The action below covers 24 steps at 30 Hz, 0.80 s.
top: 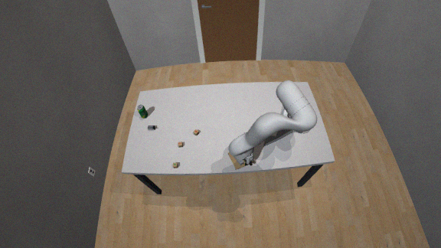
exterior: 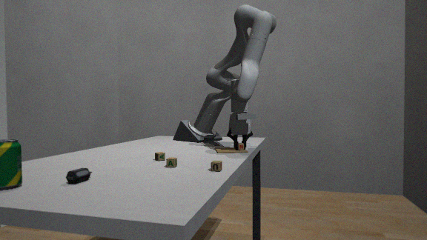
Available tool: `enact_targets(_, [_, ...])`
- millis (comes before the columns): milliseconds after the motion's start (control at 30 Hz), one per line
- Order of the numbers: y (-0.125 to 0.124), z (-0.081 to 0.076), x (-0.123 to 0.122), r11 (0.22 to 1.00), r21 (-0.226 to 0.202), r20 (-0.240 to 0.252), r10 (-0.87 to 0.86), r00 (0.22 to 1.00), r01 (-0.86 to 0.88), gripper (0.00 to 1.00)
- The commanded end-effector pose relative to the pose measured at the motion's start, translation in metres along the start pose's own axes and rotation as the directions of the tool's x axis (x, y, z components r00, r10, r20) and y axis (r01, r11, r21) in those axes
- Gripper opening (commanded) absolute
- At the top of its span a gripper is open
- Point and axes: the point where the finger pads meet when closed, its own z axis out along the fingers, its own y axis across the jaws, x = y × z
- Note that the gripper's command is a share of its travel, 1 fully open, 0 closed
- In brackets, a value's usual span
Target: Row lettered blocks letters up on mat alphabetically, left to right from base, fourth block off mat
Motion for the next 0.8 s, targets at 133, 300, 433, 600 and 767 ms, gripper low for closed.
enact_targets(133, [0.0000,-0.0003,0.0006,1.000,0.000,-0.001,0.000,1.000,0.000,0.28])
enact_targets(300, [0.0000,-0.0003,0.0006,1.000,0.000,-0.001,0.000,1.000,0.000,0.28])
enact_targets(433, [0.0000,-0.0003,0.0006,1.000,0.000,-0.001,0.000,1.000,0.000,0.28])
enact_targets(600, [0.0000,-0.0003,0.0006,1.000,0.000,-0.001,0.000,1.000,0.000,0.28])
enact_targets(767, [0.0000,-0.0003,0.0006,1.000,0.000,-0.001,0.000,1.000,0.000,0.36])
